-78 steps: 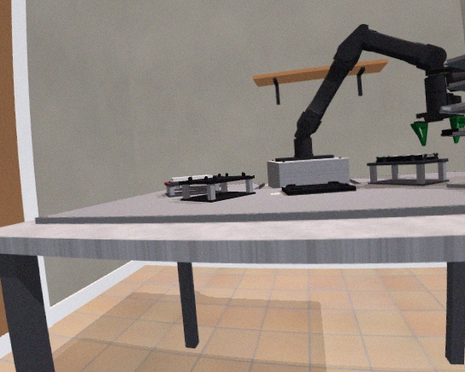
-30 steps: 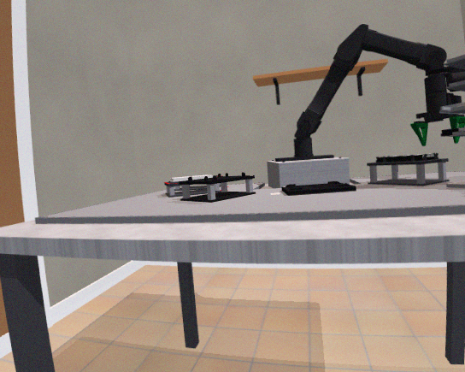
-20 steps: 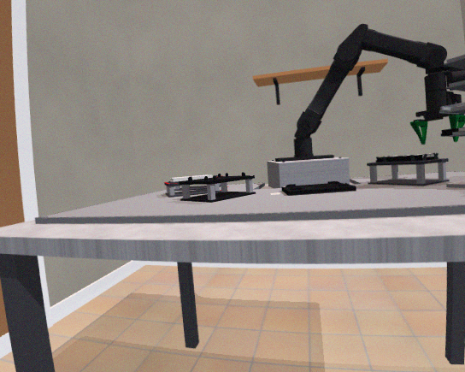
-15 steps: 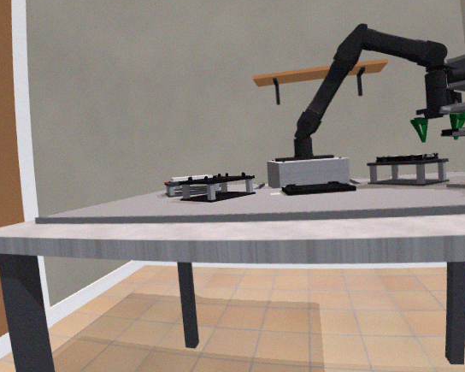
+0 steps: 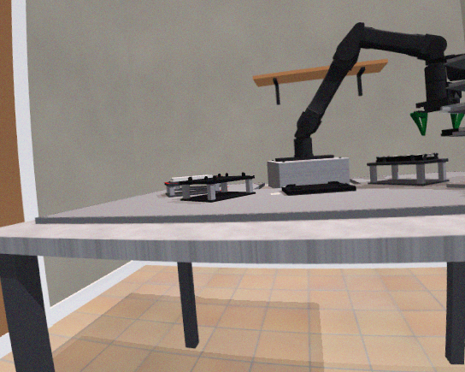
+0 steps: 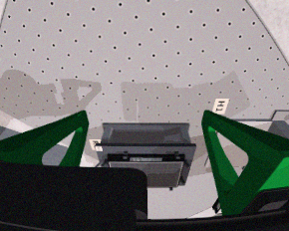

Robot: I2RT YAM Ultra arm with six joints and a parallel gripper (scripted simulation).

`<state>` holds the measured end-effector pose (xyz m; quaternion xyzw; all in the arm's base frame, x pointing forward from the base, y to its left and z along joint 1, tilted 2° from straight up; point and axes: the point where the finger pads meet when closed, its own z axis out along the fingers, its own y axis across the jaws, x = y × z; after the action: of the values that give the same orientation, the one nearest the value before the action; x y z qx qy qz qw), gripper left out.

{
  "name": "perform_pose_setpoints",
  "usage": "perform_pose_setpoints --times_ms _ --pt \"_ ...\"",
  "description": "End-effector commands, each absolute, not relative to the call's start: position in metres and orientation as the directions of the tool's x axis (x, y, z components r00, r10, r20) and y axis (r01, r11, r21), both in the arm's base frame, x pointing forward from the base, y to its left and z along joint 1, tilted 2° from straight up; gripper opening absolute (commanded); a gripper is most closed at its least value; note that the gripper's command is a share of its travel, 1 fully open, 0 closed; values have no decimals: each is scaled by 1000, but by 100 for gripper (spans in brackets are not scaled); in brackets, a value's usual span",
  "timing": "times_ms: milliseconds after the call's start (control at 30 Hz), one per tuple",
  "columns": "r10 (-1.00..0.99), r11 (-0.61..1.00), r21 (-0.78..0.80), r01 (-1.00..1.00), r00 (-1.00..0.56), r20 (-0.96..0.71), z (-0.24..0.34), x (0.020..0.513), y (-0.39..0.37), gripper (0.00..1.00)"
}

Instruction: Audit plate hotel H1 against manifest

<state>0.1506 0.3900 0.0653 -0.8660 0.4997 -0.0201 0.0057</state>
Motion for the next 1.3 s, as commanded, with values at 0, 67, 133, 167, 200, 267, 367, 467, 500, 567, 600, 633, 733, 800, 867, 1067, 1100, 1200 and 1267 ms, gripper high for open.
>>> perform_pose_setpoints --times_ms 0,67,133,167,200,267,367,467,500,567,600,633,733,800,867,1067,1100,1200,1267 --pt "-865 -501 -50 -864 501 8 85 149 392 100" --pt "-865 -501 -50 -864 501 8 88 149 392 100" --pt "-865 -501 -50 -864 501 8 88 149 392 100" --pt "-865 -501 -50 -864 501 8 88 149 392 100" --pt "-865 -501 -50 -864 501 8 88 149 392 100" --pt "-865 -501 -50 -864 501 8 88 149 392 100" --pt "-865 -501 -50 -864 501 8 88 149 392 100" --pt "-865 -501 -50 -864 501 8 88 149 392 100" --pt "-865 -501 -50 -864 501 8 88 149 392 100" --pt "-865 -501 -50 -864 501 8 88 149 392 100" --pt "-865 -501 -50 -864 501 8 88 149 392 100" --pt "-865 -501 -50 -864 501 8 88 149 392 100" --pt "-865 -501 -50 -864 501 8 91 149 392 100" --pt "-865 -501 -50 -864 501 8 96 148 392 100" --pt "-865 -501 -50 -864 501 8 96 148 392 100" --pt "-865 -501 -50 -864 501 8 112 148 392 100" --pt "-865 -501 -50 -864 501 8 115 148 392 100" --pt "-865 -501 -50 -864 501 8 123 147 392 100" --pt "-865 -501 -50 -864 501 8 128 147 392 100"
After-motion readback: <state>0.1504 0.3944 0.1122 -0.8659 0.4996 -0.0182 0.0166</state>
